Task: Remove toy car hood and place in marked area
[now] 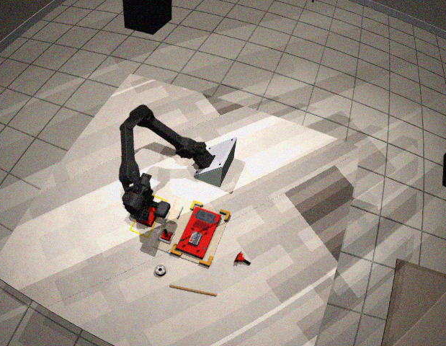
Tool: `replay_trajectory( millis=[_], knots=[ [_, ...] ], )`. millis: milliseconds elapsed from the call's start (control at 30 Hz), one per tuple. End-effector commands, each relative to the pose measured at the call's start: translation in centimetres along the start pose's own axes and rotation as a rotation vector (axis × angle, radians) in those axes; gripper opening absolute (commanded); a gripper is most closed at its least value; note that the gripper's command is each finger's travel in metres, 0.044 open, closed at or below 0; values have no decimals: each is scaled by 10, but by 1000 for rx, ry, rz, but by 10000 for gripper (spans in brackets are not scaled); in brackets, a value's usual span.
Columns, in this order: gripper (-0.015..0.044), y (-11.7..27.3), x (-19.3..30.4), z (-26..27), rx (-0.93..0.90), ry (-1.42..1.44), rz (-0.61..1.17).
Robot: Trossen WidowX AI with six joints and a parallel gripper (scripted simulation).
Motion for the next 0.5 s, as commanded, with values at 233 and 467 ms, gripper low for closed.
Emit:
replay_trajectory(
  millis=[233,467],
  knots=[
    [210,0,0,0,0,0,0],
    [394,0,0,0,0,0,0]
  ],
)
Point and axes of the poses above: the point midway between the two fingers, 35 mm back from their tips, its own y axis back along the fingers, its own z axis across the jaws, x = y × z, the point moved 10 cm from there along y, back along the fingers, and after that the axes turned 1 degree about y, right-handed, at the moved point
